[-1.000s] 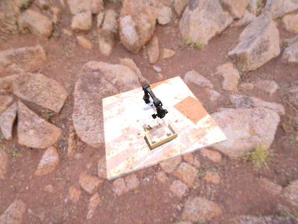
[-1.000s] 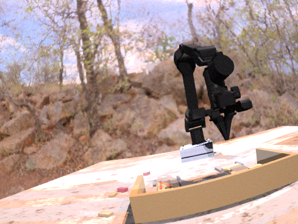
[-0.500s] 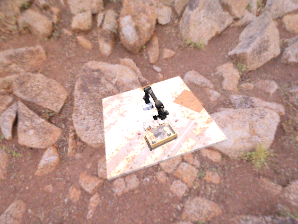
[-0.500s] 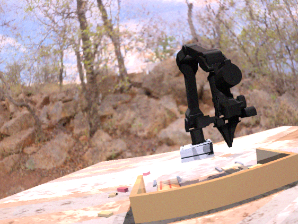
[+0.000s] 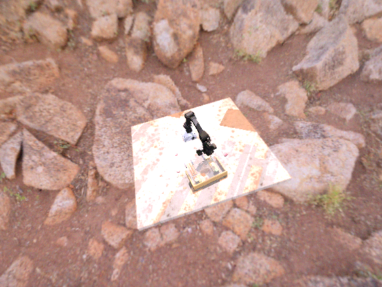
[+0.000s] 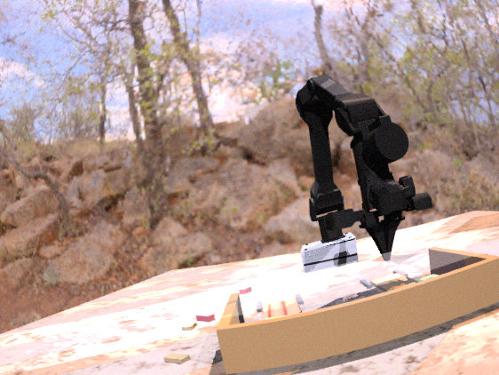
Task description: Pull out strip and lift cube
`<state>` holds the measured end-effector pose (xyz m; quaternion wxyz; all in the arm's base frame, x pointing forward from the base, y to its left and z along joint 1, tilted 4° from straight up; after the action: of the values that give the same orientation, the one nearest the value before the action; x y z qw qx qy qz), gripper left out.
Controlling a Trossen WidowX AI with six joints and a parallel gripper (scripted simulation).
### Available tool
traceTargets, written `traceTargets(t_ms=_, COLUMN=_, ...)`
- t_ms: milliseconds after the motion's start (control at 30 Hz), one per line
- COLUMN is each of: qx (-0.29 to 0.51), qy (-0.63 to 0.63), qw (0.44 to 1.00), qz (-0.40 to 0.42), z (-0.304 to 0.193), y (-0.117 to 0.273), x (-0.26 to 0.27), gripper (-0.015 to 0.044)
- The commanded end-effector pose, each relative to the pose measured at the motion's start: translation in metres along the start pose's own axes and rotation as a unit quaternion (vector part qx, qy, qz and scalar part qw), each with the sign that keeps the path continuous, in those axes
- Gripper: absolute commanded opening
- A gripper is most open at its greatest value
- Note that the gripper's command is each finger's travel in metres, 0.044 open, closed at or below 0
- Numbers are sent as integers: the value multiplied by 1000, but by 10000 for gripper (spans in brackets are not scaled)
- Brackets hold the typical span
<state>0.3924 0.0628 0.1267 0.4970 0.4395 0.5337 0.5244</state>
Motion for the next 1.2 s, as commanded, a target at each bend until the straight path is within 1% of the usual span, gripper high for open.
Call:
traceTargets(t_ms=0, qx=0, qy=2, qw=1000, qz=2, z=0, y=-7, x=0, gripper=0)
traceTargets(t_ms=567, qx=0, qy=2, qw=1000, qz=1, z=-3, y=-33, x=0, gripper=0)
traceTargets(t_ms=1167, qx=0, qy=2, qw=1000, qz=1, z=-3, y=-34, x=0, gripper=0)
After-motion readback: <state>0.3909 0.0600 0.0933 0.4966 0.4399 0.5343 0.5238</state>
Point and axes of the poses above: the point midway between the two fingers, 35 mm back from their tips, its own y axis back along the fingers, its own x axis across the jaws, z = x × y, the point moved 10 cm from there along y, back along the fingers, and after that the axes turned 2 degrees about y, right-handed, at the moved point
